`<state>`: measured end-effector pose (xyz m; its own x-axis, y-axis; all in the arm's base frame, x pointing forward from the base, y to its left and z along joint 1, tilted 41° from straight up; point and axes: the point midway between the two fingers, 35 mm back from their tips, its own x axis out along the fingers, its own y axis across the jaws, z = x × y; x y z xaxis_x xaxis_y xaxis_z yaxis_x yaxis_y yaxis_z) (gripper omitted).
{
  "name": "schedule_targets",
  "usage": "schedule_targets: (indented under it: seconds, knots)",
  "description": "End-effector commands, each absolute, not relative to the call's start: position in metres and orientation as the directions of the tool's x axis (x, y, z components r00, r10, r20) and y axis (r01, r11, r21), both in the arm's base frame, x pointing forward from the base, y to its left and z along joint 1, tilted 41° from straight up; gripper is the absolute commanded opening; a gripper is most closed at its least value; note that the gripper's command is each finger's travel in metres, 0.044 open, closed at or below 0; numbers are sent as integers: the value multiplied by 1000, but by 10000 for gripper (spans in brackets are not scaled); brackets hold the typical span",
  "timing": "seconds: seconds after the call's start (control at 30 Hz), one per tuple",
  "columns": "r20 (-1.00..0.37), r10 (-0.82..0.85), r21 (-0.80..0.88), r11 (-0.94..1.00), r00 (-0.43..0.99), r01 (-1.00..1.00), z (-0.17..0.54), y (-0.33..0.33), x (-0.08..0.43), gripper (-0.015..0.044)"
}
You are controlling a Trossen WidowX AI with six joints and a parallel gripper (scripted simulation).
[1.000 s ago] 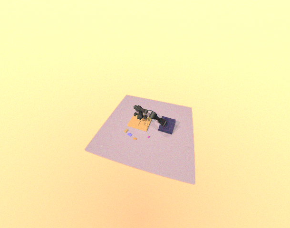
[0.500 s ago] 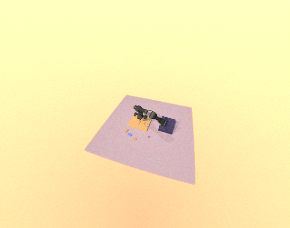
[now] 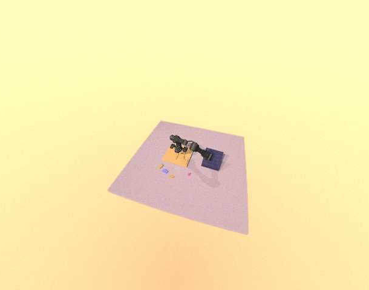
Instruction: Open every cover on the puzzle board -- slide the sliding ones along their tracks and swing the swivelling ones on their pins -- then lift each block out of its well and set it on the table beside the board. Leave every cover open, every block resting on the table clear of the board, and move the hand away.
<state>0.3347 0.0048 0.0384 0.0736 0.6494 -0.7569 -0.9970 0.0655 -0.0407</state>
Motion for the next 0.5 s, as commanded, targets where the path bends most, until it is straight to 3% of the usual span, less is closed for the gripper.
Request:
schedule_targets:
  seconds: [0.0,0.47]
  knots:
    - [-756,650,-38,69,73,-997,35,7,335,0]
    - [-756,650,-38,69,73,-997,24,16,336,0]
